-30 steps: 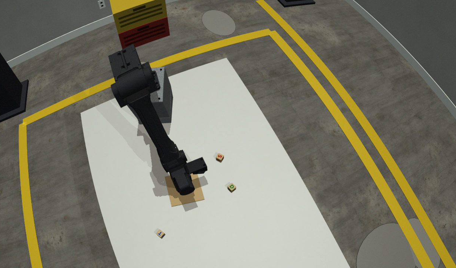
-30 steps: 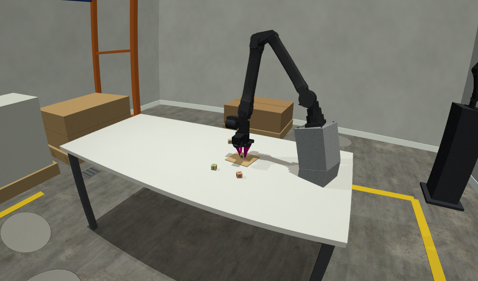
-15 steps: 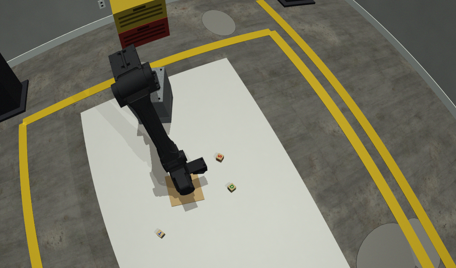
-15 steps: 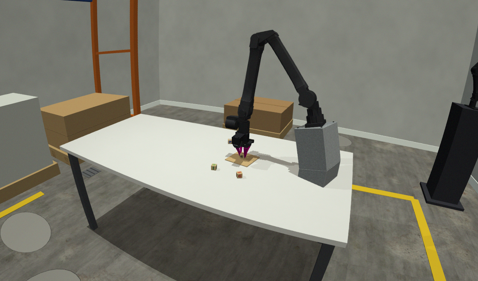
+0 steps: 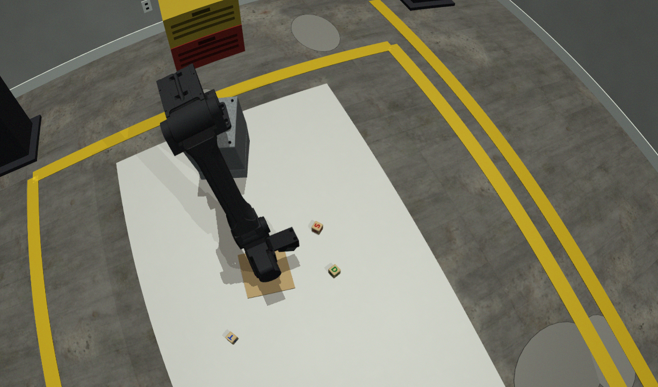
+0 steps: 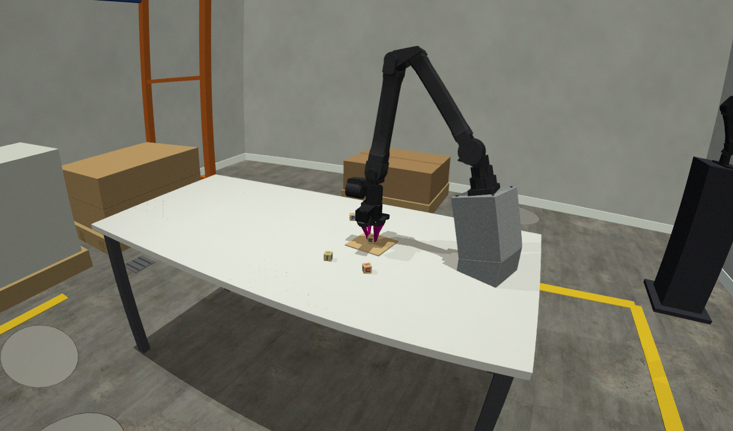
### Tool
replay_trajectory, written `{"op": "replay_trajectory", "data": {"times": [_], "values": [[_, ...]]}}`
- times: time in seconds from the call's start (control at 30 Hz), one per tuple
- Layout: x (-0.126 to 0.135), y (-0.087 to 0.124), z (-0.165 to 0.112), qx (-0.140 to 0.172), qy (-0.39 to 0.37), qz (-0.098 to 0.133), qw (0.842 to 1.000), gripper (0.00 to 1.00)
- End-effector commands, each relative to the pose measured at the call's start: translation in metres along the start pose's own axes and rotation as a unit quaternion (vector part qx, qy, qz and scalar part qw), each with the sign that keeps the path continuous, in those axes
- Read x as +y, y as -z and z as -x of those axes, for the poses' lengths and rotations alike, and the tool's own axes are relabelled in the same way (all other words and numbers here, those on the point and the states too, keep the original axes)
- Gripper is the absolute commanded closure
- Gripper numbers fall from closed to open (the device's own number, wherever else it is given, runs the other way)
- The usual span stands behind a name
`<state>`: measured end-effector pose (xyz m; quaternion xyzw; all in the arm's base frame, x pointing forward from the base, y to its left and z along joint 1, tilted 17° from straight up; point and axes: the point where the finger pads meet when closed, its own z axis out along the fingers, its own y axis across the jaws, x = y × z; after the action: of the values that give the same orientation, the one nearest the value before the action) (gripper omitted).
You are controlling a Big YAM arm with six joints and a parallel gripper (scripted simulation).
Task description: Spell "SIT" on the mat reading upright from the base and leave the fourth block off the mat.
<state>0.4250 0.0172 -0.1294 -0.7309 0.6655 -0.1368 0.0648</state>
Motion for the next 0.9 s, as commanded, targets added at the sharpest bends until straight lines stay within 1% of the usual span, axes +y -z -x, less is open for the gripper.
{"op": "replay_trajectory", "data": {"times": [0.0,0.37,0.4,0.47,0.5,0.57,0.6,0.67,0.7,0.83,0.87], "values": [[-0.0016,-0.0072,-0.0021,-0.002,0.002,-0.001,1.0,0.78],[-0.0016,-0.0072,-0.0021,-0.002,0.002,-0.001,1.0,0.78],[-0.0016,-0.0072,-0.0021,-0.002,0.002,-0.001,1.0,0.75],[-0.0016,-0.0072,-0.0021,-0.002,0.002,-0.001,1.0,0.75],[-0.0016,-0.0072,-0.0021,-0.002,0.002,-0.001,1.0,0.71],[-0.0016,-0.0072,-0.0021,-0.002,0.002,-0.001,1.0,0.71],[-0.0016,-0.0072,-0.0021,-0.002,0.002,-0.001,1.0,0.67],[-0.0016,-0.0072,-0.0021,-0.002,0.002,-0.001,1.0,0.67],[-0.0016,-0.0072,-0.0021,-0.002,0.002,-0.001,1.0,0.63],[-0.0016,-0.0072,-0.0021,-0.002,0.002,-0.001,1.0,0.63],[-0.0016,-0.0072,-0.0021,-0.002,0.002,-0.001,1.0,0.59]]}}
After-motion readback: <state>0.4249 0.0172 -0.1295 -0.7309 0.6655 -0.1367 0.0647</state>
